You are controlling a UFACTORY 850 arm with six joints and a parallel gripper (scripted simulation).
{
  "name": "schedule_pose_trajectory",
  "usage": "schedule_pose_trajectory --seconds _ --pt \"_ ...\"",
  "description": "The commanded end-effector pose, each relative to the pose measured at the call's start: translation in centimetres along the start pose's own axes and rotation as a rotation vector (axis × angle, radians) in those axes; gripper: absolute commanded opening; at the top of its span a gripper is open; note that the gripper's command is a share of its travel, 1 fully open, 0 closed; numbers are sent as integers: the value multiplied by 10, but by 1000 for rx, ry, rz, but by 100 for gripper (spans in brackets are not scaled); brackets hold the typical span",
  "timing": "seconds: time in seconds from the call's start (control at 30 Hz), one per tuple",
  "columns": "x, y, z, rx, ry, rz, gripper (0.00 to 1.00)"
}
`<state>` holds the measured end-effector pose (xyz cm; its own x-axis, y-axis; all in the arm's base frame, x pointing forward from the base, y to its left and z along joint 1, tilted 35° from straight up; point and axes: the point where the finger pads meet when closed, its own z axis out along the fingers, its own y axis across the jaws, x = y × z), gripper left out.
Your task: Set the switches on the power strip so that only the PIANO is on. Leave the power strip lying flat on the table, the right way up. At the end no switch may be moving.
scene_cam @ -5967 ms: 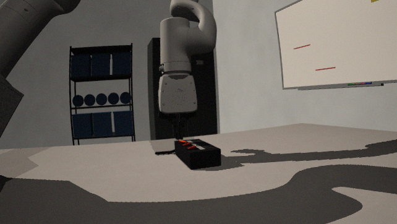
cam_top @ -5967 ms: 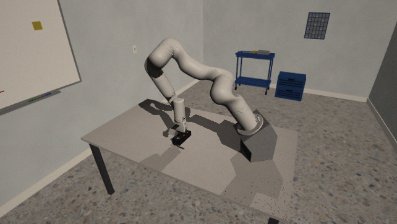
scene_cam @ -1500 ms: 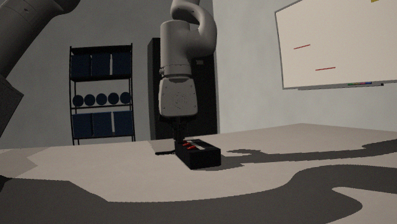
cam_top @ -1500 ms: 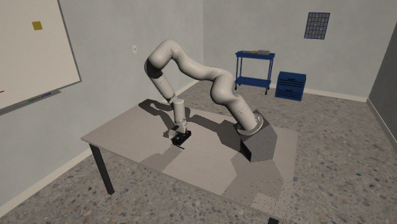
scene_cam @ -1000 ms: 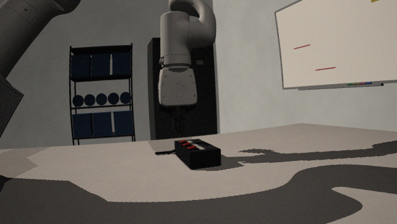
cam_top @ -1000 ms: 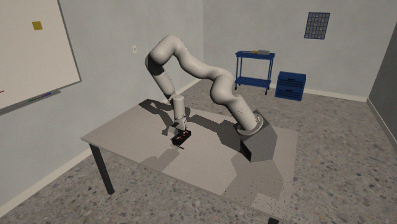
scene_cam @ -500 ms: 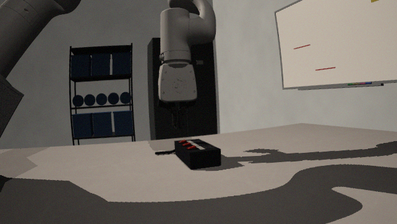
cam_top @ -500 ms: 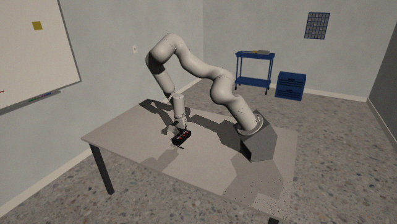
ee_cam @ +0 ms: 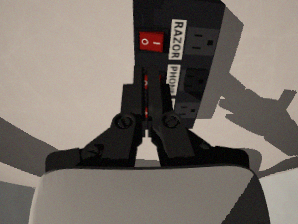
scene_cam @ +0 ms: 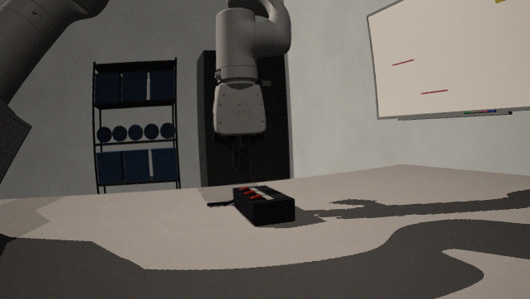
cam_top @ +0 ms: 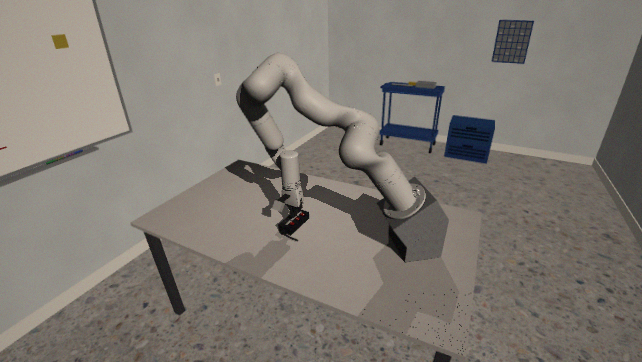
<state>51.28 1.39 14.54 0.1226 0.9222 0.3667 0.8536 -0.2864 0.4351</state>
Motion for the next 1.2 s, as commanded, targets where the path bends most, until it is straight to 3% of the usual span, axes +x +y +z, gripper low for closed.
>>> schedule_pose_trajectory --seconds 0.0,0.03,0.17,1.17 --pt "-45 9 -6 0 -1 0 0" --pt "-62 12 -9 0 -1 0 0" --pt "-81 13 -13 1 0 1 0" --pt "-81 13 -13 1 0 1 0"
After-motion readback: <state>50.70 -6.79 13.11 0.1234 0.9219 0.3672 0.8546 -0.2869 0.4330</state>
